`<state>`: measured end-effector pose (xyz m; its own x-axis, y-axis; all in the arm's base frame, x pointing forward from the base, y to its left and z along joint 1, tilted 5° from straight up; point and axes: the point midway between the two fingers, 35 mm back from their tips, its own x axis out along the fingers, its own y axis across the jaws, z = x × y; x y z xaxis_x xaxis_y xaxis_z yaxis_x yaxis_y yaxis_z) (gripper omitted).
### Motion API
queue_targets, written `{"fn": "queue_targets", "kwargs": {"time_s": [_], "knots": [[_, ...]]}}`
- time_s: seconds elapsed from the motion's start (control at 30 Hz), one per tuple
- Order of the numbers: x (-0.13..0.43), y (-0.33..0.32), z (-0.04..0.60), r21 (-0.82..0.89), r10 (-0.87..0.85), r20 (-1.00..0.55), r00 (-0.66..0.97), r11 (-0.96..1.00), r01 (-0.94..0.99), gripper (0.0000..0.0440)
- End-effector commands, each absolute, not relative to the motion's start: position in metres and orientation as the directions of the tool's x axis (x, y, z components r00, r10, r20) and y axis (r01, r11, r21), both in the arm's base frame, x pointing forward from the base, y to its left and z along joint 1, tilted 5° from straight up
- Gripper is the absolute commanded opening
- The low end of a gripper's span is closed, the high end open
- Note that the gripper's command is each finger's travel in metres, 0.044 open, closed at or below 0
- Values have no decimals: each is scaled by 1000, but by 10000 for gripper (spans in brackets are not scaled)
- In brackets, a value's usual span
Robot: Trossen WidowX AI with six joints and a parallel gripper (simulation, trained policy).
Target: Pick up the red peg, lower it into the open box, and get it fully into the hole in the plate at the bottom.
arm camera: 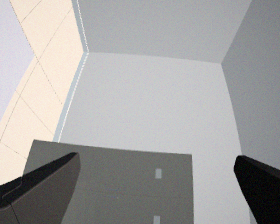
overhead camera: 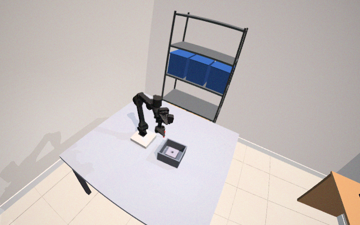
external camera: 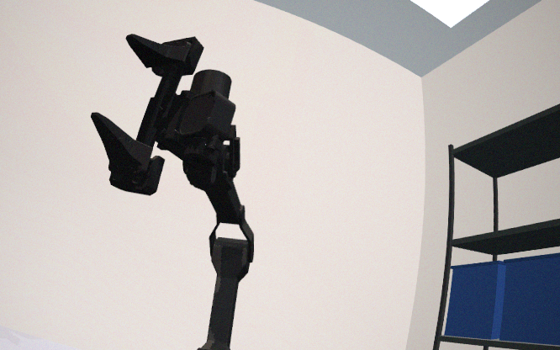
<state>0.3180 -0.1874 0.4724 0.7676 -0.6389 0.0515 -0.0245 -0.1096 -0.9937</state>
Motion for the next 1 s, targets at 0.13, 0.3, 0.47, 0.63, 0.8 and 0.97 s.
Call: {"fn": "queue_targets", "kwargs": {"time_s": [0.13, 0.3, 0.47, 0.63, 0.8, 0.97], "knots": [[332, -177, 418, -986, -609, -145, 780, 156, -62, 440], [337, -166, 385, -944, -577, -265, 773, 319, -85, 440], [338, -152, 353, -875, -537, -380, 753, 474, -104, 440], [336, -135, 324, -782, -490, -488, 723, 613, -112, 440], [332, -115, 297, -671, -438, -587, 681, 734, -106, 440], [324, -92, 272, -548, -384, -676, 629, 833, -81, 440]]}}
